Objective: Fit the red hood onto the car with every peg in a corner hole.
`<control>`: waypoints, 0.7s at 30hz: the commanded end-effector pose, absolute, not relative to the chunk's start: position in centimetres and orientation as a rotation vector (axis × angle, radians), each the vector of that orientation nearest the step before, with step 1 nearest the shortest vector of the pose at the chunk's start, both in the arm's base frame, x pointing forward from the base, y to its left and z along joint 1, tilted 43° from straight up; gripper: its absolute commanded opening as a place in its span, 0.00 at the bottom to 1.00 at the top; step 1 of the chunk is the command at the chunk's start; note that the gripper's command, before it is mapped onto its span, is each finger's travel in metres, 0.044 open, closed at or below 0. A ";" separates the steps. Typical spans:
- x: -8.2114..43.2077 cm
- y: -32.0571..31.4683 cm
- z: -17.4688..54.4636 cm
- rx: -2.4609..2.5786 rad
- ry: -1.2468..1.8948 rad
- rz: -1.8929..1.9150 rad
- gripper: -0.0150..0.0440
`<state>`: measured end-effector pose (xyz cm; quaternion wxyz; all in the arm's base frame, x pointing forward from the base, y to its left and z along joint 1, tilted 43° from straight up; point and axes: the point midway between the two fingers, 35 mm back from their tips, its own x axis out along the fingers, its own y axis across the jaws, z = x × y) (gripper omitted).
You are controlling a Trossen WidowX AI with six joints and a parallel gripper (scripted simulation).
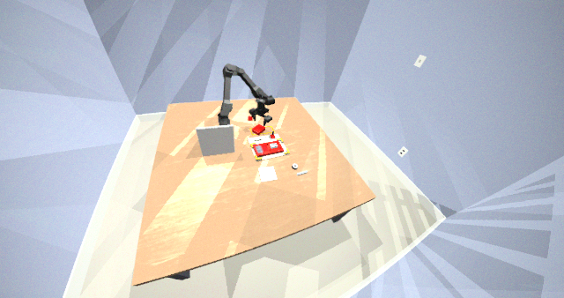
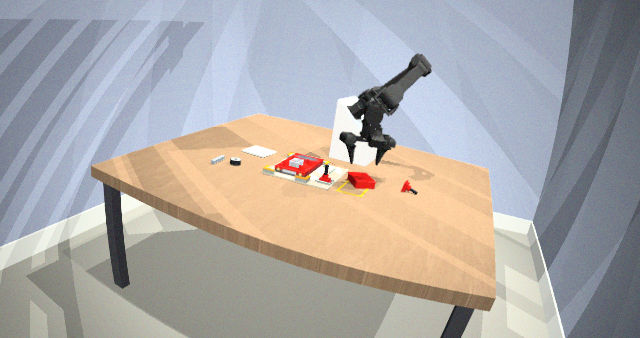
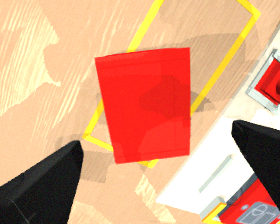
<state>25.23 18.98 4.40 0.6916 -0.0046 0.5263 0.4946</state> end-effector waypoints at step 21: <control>25.0 20.6 2.5 -0.008 1.186 1.105 1.00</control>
